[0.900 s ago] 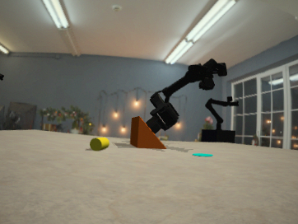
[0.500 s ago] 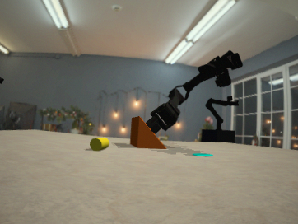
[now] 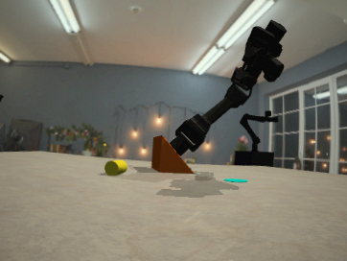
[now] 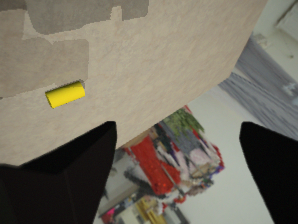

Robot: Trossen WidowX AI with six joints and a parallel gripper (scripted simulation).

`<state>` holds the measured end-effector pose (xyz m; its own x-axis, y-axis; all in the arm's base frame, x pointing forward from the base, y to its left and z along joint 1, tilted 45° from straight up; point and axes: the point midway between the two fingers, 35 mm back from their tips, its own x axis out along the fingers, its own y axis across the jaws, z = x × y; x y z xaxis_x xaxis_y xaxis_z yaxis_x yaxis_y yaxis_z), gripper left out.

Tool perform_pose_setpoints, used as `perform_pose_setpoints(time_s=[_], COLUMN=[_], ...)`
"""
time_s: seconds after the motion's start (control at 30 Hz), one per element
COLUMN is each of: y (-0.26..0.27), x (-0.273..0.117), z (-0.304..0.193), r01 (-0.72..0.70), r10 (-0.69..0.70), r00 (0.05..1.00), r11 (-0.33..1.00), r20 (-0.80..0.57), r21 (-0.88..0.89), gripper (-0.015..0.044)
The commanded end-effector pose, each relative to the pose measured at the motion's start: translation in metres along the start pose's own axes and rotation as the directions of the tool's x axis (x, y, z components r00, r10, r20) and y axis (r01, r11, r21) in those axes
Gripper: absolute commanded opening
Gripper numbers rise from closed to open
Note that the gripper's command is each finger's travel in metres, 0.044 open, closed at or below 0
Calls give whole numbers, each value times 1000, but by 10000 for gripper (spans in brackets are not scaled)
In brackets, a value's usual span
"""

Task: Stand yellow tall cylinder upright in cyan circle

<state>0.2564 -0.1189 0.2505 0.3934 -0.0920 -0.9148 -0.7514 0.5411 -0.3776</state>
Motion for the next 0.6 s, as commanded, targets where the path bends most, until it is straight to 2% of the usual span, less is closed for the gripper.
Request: perform_pose_setpoints(time_s=[0.0, 0.13, 0.27, 0.43, 0.57], y=[-8, -9, 1, 24, 53], x=[42, 88, 133, 187, 226], z=[-24, -53, -84, -120, -146], r01=[-140, -278, -391, -488, -520], r10=[142, 287, 412, 524, 571], r00=[990, 957, 904, 815, 732], r11=[968, 863, 688, 393, 114], r20=[6, 43, 115, 246, 372], r21=[206, 422, 611, 780, 847], gripper=[309, 309, 309, 309, 309])
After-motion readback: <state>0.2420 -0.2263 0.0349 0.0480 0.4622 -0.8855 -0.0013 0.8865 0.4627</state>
